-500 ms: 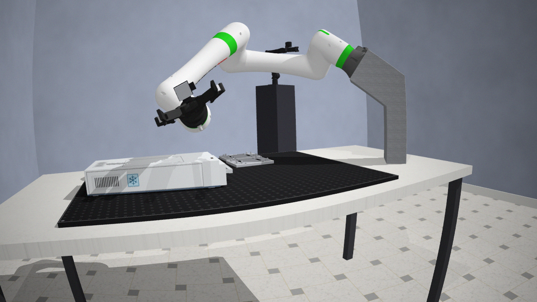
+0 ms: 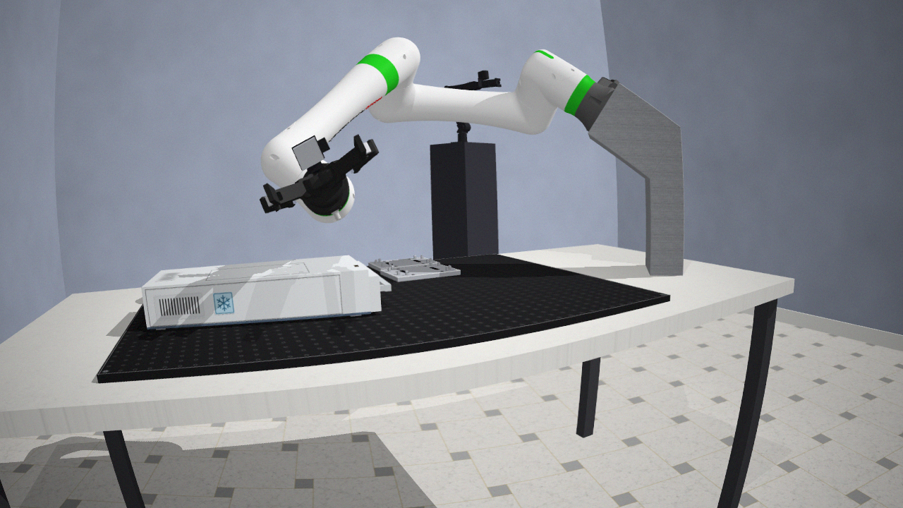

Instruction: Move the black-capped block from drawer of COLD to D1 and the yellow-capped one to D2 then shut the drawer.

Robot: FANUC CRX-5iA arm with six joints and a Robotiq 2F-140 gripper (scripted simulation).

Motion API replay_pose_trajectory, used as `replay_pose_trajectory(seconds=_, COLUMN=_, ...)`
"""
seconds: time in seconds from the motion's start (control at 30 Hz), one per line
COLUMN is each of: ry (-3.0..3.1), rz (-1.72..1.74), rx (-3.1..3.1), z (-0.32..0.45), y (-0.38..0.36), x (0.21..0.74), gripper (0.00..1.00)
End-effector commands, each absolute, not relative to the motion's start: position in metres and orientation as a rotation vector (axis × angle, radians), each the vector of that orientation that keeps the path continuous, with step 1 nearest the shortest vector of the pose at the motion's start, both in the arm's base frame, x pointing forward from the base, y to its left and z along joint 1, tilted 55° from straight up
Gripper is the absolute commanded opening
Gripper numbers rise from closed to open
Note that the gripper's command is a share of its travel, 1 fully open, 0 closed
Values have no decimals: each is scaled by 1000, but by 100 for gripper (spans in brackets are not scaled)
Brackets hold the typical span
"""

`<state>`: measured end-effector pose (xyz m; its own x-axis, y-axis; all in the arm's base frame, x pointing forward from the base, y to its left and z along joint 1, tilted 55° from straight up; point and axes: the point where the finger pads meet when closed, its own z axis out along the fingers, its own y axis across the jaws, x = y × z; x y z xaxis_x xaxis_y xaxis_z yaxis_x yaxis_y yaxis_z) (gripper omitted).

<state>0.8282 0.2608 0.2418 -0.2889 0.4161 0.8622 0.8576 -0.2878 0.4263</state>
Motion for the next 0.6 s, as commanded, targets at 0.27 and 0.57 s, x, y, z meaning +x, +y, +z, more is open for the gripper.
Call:
replay_pose_trajectory(seconds=0.27, ry=-1759, rz=-1561, rx=-1525, z=227, y=270, x=806, gripper=35)
replay_pose_trajectory(seconds=0.57, ry=-1930, rz=-1511, rx=-1455, z=209, y=277, x=781, gripper=35)
